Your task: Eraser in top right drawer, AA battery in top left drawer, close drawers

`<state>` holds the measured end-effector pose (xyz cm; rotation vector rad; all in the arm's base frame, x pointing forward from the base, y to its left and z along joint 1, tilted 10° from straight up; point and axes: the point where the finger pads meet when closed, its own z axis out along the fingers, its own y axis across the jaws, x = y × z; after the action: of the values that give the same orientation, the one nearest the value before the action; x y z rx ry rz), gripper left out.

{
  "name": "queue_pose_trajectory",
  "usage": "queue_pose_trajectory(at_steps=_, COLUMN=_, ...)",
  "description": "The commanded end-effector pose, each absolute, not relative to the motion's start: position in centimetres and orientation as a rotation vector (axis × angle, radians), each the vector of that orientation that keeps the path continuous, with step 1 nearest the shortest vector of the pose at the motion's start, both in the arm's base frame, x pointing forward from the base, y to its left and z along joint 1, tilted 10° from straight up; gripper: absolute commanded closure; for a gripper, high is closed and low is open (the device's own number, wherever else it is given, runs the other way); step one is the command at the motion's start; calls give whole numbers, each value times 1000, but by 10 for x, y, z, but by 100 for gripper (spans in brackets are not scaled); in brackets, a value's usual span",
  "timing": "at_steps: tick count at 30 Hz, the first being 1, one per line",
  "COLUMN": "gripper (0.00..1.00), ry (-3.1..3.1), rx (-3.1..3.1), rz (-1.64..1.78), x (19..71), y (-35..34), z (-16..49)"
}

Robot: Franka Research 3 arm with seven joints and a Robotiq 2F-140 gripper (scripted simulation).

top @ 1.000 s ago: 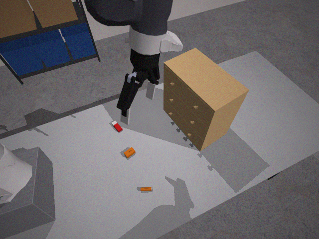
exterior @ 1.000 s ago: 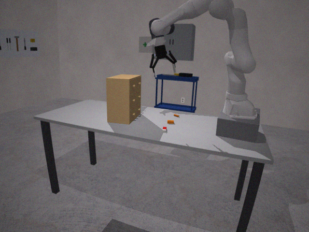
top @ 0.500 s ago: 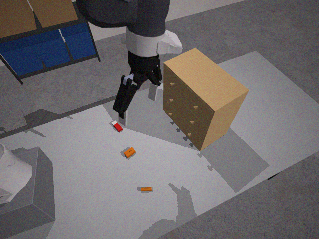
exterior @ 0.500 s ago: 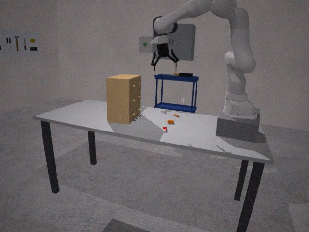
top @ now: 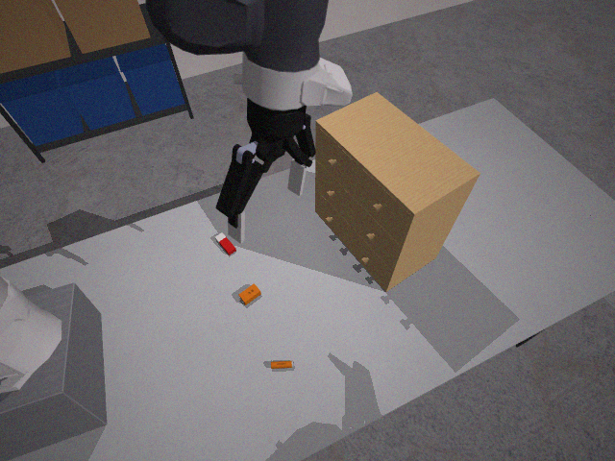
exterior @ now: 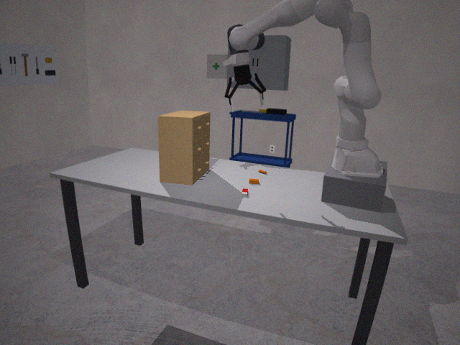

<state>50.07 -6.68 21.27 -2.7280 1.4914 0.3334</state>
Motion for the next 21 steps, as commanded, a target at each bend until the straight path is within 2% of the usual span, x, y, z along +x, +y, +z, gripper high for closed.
queue_pose_trajectory(at_steps=1, gripper=0, ry=1510, rx=-2720, rz=330, x=501, y=-67, z=212)
queue_pose_trajectory(at_steps=21, gripper=0, ry=1636, rx=-2621, rz=295, x=500, y=-79, z=218)
